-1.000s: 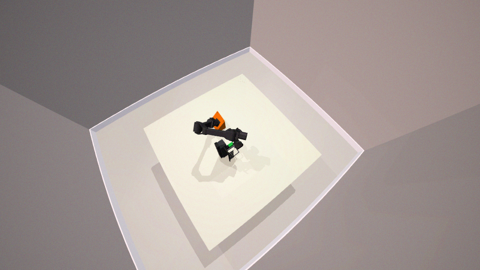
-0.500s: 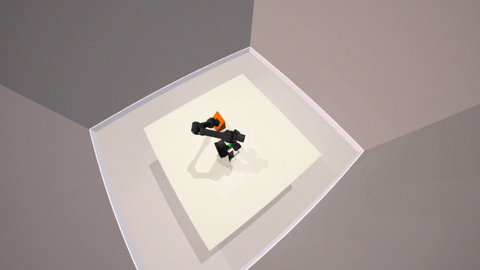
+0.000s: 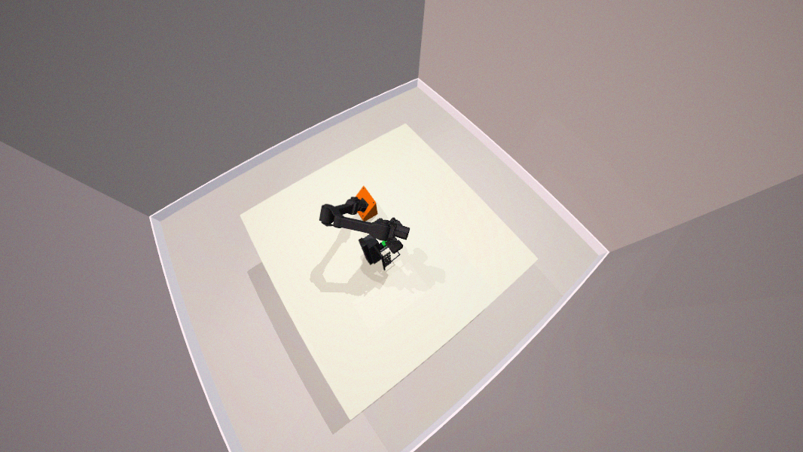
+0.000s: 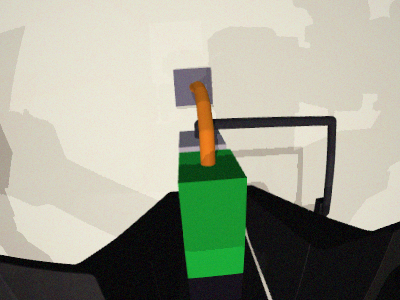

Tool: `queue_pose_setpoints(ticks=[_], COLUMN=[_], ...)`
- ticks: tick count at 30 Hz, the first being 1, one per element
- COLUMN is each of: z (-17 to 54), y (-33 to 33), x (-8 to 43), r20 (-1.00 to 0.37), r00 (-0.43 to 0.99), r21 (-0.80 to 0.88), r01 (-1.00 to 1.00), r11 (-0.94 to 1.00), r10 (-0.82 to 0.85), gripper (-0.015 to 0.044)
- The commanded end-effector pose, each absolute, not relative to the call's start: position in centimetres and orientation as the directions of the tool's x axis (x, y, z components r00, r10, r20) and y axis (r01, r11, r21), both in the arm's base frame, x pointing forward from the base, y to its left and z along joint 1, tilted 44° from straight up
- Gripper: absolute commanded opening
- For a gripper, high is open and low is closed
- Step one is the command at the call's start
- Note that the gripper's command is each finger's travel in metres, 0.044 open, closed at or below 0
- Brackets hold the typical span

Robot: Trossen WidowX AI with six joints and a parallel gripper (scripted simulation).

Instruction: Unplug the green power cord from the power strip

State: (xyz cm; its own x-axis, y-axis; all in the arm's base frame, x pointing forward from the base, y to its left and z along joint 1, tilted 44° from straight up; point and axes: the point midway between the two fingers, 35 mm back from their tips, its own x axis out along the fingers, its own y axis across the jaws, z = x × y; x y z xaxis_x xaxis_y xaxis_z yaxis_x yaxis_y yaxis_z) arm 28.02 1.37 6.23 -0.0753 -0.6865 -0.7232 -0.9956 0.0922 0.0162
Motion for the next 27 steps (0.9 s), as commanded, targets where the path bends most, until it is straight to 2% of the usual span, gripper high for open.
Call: queue_pose_setpoints(ticks=[1,8,9,27], z=[6.3,6.3,6.2,4.5], y=[1.4,1.4,1.4,3.4], x=[28.1,28.1,28.1,28.4], r20=[-0.723,-0.723,-0.723,-0.725], r00=[-0.073,-0.073,-0.073,-0.072], r21=[0.013,0.013,0.013,0.014], r01=[-0.996,-0.996,-0.996,-0.996], r11=[0.093,0.093,0.093,0.090], r10=[-0.687,-0.687,-0.687,-0.685], gripper=[0.0068,0.0021,0.0000,0.0000])
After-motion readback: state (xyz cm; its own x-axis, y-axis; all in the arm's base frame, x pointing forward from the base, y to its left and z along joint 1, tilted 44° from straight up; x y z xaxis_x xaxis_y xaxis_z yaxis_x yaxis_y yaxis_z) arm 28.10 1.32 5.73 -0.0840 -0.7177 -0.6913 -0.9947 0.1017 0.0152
